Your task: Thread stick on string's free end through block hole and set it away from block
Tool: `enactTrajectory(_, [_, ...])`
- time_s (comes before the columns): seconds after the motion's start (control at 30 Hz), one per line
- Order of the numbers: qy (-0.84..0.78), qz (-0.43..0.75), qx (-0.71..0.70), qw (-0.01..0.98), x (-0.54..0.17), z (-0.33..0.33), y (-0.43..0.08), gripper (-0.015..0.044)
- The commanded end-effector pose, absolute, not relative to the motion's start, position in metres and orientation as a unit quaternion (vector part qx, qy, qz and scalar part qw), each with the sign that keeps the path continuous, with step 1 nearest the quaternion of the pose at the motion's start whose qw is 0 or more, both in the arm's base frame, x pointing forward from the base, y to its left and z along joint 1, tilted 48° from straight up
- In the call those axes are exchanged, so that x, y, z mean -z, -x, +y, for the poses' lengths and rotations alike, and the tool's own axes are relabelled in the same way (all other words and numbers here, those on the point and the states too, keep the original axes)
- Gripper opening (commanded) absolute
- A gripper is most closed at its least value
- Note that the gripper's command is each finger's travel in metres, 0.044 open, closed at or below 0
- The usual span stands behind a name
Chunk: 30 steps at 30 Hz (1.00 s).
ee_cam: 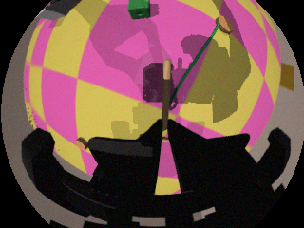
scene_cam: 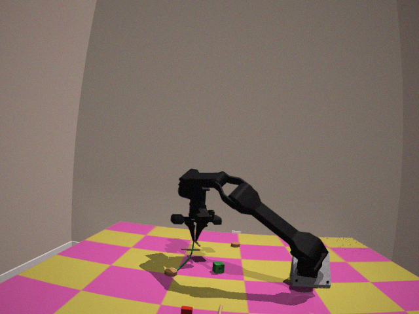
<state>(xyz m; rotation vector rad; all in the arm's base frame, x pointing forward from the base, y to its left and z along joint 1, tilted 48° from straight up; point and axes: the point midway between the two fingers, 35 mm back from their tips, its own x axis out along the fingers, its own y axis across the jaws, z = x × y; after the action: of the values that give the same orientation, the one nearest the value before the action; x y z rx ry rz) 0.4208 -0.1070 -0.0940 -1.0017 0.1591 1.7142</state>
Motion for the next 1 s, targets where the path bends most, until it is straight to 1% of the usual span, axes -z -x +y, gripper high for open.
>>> enactTrajectory(0.0, [0.424, 0.067, -0.723, 0.541, 0.098, -0.110, -0.422, 0.0000])
enactTrajectory(0.97, [0.423, 0.067, -0.724, 0.541, 0.115, -0.096, -0.404, 0.0000])
